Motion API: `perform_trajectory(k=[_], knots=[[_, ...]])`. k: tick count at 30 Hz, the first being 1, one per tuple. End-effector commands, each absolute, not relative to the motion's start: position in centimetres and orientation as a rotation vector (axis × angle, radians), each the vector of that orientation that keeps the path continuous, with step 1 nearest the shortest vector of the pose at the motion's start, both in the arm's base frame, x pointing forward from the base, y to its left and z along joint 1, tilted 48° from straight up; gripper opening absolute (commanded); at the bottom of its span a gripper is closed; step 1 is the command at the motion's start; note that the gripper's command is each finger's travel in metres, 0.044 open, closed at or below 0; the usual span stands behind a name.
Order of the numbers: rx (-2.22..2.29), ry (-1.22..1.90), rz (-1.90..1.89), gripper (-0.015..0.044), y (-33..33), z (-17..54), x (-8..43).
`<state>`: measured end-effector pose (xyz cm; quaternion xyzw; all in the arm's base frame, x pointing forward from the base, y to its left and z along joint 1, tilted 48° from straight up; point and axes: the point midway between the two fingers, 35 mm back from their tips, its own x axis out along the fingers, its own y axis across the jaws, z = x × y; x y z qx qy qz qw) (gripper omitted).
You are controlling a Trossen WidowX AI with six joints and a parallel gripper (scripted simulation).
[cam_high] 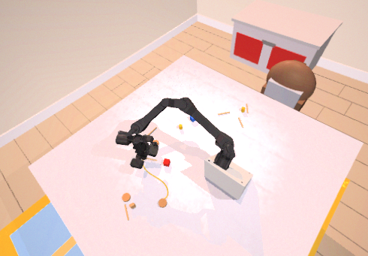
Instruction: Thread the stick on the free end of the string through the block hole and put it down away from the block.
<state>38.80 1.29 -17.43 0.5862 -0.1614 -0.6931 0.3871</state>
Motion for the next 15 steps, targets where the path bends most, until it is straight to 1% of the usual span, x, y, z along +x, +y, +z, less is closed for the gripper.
perform_trajectory(k=[1, 15], knots=[[1.486, -0.414, -1.763, 0.0, 1.1, -17.3, 38.2], [1.486, -0.413, -1.762, 0.0, 0.7, -16.9, 36.5]])
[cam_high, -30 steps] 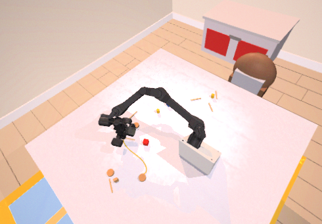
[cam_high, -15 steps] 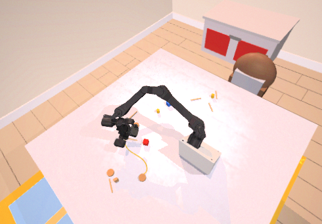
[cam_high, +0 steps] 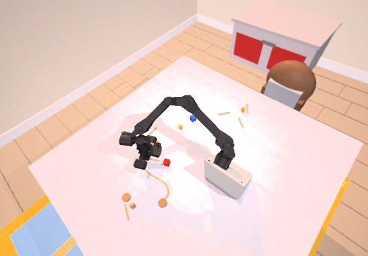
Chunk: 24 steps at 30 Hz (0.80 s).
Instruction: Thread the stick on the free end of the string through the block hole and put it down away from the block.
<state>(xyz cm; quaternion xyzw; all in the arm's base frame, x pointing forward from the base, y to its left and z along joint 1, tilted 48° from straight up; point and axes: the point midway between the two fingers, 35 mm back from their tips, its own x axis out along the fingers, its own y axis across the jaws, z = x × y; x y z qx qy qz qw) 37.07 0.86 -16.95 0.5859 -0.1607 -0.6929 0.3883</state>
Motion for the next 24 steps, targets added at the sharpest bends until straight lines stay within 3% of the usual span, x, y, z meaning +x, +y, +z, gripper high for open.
perform_trajectory(k=[1, 24], knots=[[1.486, -0.413, -1.762, 0.0, 0.7, -16.8, 36.4], [1.49, -0.409, -1.758, 0.0, 0.1, -16.3, 34.2]])
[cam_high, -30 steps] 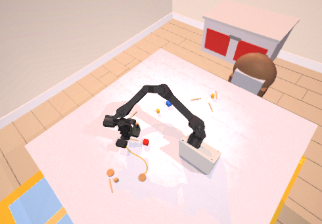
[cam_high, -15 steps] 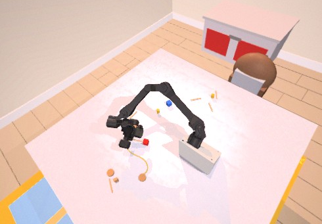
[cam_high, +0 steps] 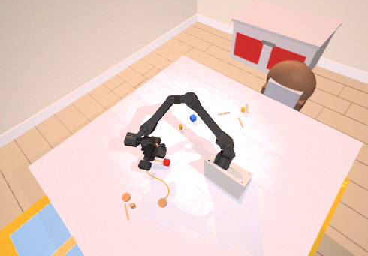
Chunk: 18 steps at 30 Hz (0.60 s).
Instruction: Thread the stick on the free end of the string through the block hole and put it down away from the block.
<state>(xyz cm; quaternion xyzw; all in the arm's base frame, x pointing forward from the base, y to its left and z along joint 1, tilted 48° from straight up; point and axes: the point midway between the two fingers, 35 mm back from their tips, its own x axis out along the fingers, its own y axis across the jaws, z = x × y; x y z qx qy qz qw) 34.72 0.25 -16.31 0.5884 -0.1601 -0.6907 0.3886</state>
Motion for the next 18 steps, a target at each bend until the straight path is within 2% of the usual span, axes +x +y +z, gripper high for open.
perform_trajectory(k=[1, 18], knots=[[1.49, -0.409, -1.758, 0.0, 0.0, -16.2, 34.0], [1.49, -0.408, -1.757, 0.0, -0.5, -15.6, 31.8]])
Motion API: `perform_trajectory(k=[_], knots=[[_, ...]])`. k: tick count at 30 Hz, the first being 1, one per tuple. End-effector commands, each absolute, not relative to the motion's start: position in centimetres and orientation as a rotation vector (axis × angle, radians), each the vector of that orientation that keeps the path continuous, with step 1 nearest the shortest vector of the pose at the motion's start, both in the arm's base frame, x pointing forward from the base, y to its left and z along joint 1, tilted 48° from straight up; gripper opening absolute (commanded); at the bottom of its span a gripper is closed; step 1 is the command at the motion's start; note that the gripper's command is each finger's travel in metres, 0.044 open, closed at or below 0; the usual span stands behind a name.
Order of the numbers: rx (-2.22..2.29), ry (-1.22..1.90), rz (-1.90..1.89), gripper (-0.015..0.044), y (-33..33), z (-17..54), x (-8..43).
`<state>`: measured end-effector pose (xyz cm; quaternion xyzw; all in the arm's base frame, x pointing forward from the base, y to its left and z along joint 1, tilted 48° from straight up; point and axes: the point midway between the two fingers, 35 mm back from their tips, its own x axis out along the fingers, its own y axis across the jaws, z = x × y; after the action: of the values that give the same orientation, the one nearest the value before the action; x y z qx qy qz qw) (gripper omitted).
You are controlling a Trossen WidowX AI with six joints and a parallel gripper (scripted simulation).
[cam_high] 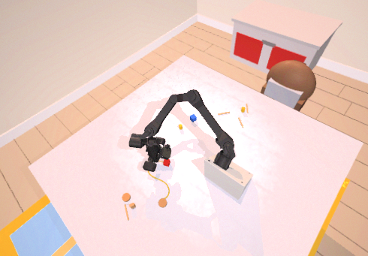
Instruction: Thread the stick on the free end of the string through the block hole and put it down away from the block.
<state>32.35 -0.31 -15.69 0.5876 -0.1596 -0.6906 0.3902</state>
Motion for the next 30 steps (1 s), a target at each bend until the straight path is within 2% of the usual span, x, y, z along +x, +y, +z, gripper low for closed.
perform_trajectory(k=[1, 20, 25, 30], knots=[[1.49, -0.408, -1.757, 0.0, -0.5, -15.6, 31.6], [1.49, -0.407, -1.757, 0.0, -1.0, -15.0, 29.4], [1.49, -0.405, -1.753, 0.012, -0.9, -15.0, 29.8], [1.493, -0.402, -1.754, 0.012, 0.8, -13.6, 30.1]])
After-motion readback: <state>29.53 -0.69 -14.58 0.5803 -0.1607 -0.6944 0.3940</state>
